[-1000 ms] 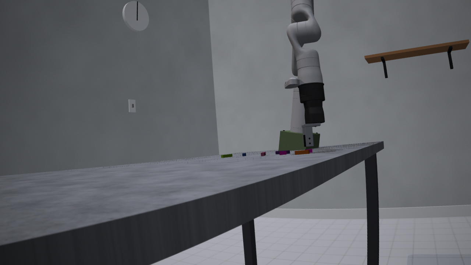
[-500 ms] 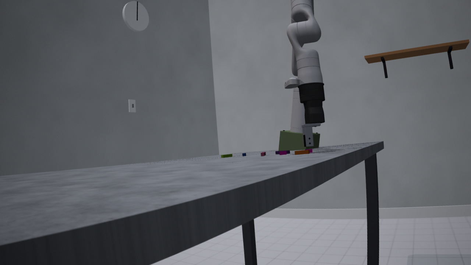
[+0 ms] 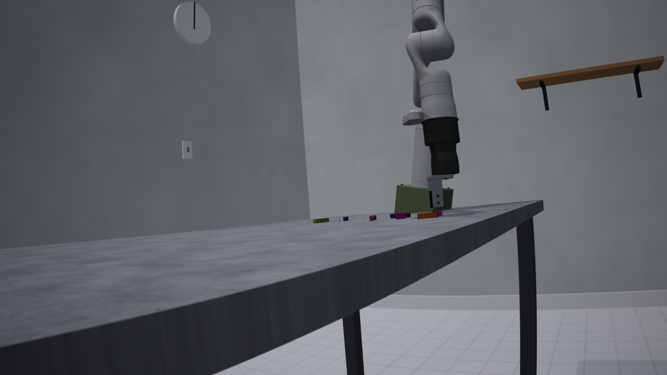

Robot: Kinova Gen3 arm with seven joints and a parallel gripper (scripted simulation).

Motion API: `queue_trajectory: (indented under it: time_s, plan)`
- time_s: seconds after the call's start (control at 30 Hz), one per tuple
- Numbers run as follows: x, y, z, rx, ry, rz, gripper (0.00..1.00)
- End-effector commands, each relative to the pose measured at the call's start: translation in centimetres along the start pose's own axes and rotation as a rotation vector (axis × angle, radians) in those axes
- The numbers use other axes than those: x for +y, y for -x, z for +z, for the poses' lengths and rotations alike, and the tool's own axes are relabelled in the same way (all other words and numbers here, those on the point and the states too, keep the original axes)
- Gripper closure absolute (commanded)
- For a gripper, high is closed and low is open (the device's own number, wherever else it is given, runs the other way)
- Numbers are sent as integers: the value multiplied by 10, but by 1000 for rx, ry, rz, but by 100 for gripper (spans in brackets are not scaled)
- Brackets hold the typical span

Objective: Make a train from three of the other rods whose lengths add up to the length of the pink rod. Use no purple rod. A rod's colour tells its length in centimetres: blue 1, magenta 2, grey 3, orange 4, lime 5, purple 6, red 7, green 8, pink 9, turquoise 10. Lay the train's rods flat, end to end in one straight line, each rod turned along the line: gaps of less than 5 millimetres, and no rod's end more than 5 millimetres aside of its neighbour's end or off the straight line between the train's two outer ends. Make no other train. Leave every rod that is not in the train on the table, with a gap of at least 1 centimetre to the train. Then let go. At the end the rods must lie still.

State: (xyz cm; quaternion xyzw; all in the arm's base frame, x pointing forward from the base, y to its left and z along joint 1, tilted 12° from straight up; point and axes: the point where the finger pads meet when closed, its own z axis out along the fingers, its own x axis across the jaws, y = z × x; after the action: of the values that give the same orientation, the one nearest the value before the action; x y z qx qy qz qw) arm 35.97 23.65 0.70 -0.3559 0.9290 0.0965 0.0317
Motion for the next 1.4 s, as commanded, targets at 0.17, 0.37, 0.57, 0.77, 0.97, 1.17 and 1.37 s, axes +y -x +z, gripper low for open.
queue_trajectory:
  time_s: [0.17,0.37,0.57,0.77,0.97,1.17,1.37]
  plan:
    - [-1,2,0,-4,1,8,46]
    - [-1,2,0,-4,1,8,46]
    - [-1,2,0,-4,1,8,46]
    - [-1,2,0,-4,1,8,46]
    - [-1,2,0,-4,1,8,46]
    - [-2,3,3,-8,-2,8,46]
    - [-2,3,6,-8,-2,8,46]
